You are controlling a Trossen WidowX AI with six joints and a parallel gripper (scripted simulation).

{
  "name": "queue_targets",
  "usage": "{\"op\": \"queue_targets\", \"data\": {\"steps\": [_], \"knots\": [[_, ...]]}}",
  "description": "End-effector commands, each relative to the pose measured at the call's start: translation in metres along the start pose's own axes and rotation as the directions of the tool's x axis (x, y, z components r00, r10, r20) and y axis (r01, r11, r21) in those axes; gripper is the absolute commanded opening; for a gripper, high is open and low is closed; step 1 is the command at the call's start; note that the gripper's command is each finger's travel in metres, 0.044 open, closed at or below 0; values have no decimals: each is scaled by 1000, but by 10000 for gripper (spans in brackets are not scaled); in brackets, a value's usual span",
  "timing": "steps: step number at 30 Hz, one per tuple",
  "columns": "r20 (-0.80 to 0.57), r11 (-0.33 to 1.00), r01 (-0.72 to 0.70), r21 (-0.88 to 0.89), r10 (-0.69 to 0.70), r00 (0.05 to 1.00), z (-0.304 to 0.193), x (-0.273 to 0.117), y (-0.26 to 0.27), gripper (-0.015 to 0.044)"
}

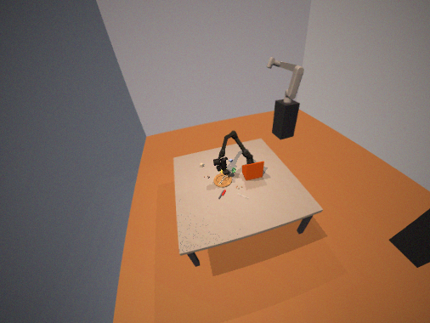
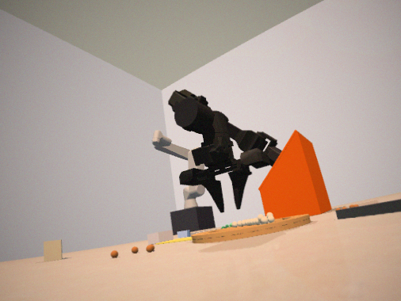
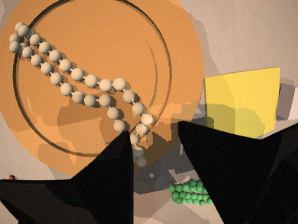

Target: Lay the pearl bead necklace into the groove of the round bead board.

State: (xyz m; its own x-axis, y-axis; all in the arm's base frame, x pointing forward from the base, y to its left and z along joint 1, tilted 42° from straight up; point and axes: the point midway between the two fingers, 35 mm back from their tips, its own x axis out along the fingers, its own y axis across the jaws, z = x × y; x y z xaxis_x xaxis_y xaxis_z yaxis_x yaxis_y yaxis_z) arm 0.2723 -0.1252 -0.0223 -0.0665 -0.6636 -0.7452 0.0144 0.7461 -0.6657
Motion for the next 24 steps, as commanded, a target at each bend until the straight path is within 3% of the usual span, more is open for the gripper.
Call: {"op": "queue_targets", "data": {"steps": [1, 24], "knots": [[4, 1000, 0, 0, 0, 1000, 1, -1, 0, 127], [-5, 1000, 0, -14, 0, 1000, -2, 30, 2, 120]]}}
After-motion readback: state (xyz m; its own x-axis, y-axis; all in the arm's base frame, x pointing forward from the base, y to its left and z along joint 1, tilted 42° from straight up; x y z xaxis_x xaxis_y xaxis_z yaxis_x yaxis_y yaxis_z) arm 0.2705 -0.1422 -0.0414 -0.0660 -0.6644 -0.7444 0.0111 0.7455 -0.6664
